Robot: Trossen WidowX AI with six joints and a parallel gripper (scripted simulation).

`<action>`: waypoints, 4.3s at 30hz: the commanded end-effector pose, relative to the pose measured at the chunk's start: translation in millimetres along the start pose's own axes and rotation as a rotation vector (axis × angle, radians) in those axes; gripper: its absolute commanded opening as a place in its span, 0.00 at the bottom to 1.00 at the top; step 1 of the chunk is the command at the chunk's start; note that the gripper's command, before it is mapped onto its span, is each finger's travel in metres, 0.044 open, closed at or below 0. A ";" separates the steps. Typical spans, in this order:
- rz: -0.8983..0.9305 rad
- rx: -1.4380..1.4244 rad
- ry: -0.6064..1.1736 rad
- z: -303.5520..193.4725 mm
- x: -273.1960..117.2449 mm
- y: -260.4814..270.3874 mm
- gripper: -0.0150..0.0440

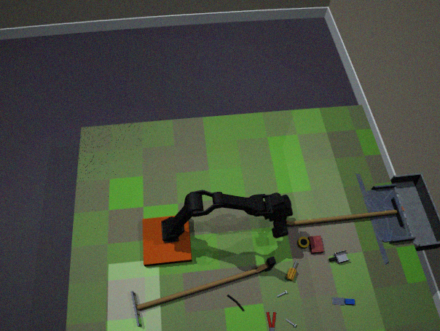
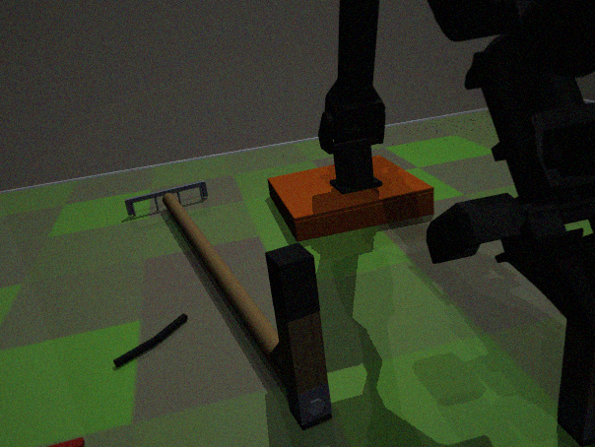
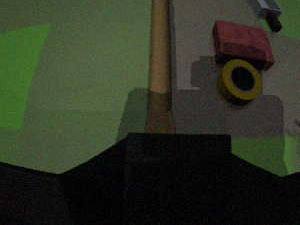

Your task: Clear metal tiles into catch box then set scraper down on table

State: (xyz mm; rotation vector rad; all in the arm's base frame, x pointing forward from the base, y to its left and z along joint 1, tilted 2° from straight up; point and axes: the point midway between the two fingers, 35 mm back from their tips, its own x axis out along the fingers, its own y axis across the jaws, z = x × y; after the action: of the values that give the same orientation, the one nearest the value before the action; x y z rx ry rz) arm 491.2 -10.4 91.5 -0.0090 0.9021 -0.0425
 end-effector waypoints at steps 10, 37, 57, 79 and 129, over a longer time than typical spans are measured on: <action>-0.003 0.006 -0.021 18.4 5.9 -0.4 0.25; 0.000 0.000 -0.007 24.8 18.7 0.7 0.25; -0.001 0.002 -0.013 20.1 8.9 0.8 0.25; -0.001 0.002 -0.014 5.9 -10.4 0.8 0.25; -0.001 0.003 -0.015 -33.2 -49.7 0.0 0.25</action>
State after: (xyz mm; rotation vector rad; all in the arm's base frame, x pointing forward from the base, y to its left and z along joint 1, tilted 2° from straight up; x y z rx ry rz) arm 435.1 -7.7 102.0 -0.0103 0.9117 -0.0394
